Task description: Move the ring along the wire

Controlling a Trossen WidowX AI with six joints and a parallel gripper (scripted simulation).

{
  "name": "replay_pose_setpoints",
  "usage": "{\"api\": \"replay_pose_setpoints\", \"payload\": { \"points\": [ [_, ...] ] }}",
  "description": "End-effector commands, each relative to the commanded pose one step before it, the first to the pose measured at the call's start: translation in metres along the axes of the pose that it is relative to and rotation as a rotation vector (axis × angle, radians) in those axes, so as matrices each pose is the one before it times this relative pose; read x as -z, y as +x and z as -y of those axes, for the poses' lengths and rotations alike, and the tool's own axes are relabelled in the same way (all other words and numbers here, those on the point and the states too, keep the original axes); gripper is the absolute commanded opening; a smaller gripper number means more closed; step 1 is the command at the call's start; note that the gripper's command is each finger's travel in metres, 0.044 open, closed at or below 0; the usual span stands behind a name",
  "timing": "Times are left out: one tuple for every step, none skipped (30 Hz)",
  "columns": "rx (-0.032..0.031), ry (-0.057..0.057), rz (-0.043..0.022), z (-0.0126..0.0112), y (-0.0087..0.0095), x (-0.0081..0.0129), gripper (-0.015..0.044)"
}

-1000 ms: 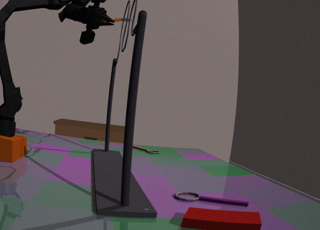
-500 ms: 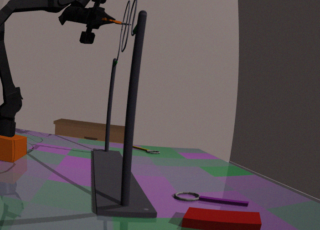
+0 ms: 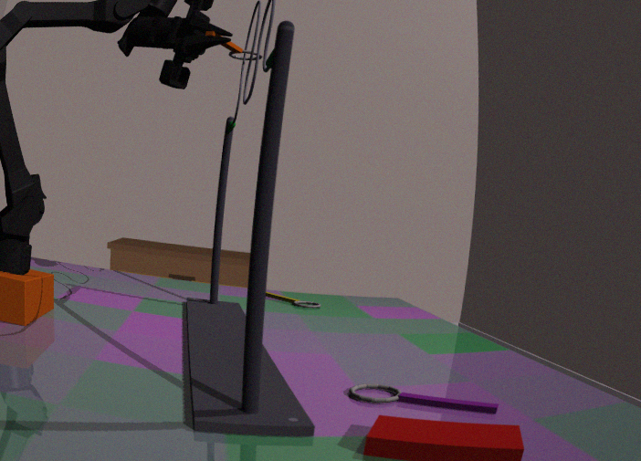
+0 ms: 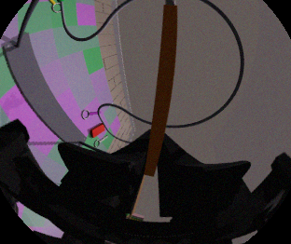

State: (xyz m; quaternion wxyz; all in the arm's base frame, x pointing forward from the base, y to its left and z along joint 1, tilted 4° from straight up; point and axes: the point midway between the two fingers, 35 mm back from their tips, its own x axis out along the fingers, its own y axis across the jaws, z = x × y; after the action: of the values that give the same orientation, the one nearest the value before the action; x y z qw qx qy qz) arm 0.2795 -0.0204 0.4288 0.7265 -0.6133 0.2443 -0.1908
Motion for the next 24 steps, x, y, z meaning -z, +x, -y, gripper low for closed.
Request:
{"api": "replay_pose_setpoints", "payload": {
  "points": [
    [0.02149, -0.0372, -0.00851, 0.00111, -0.00105, 0.00196, -0.015],
    [0.00442, -0.008, -0.00094, 0.0003, -0.00003, -0.00001, -0.015],
    [0.00532, -0.0097, -0.00114, 0.00036, -0.00004, -0.00001, -0.015],
    [0.00597, -0.0108, -0.00129, 0.00041, -0.00005, -0.00001, -0.015],
    [0.00612, -0.0111, -0.00134, 0.00041, -0.00005, -0.00002, -0.015],
    [0.00607, -0.0111, -0.00134, 0.00041, -0.00006, -0.00002, -0.015],
    [0.00601, -0.011, -0.00133, 0.00041, -0.00005, -0.00001, -0.015],
    [0.00598, -0.0109, -0.00132, 0.00041, -0.00005, -0.00001, -0.015],
    [0.00597, -0.0109, -0.00132, 0.00041, -0.00005, -0.00001, -0.015],
    [0.00597, -0.0109, -0.00132, 0.0004, -0.00005, -0.00002, -0.015],
    [0.00597, -0.0109, -0.00133, 0.0004, -0.00006, -0.00002, -0.015],
    [0.00597, -0.0109, -0.00133, 0.00041, -0.00005, -0.00001, -0.015],
    [0.00597, -0.0109, -0.00133, 0.00041, -0.00005, -0.00001, -0.015],
    [0.00597, -0.0109, -0.00133, 0.00041, -0.00005, -0.00001, -0.015],
    [0.00597, -0.0109, -0.00133, 0.0004, -0.00006, -0.00002, -0.015],
    [0.00597, -0.0109, -0.00134, 0.0004, -0.00006, -0.00002, -0.015],
    [0.00597, -0.0109, -0.00134, 0.0004, -0.00005, -0.00001, -0.015],
    [0.00597, -0.0109, -0.00134, 0.0004, -0.00005, -0.00001, -0.015],
    [0.00596, -0.0109, -0.00134, 0.0004, -0.00005, -0.00001, -0.015],
    [0.00596, -0.0109, -0.00134, 0.0004, -0.00006, -0.00002, -0.015],
    [0.00596, -0.0109, -0.00134, 0.0004, -0.00006, -0.00002, -0.015],
    [0.00595, -0.0109, -0.00134, 0.0004, -0.00005, -0.00001, -0.015],
    [0.00594, -0.0109, -0.00134, 0.0004, -0.00005, -0.00001, -0.015],
    [0.00594, -0.0108, -0.00134, 0.0004, -0.00005, -0.00001, -0.015]
  ]
}}
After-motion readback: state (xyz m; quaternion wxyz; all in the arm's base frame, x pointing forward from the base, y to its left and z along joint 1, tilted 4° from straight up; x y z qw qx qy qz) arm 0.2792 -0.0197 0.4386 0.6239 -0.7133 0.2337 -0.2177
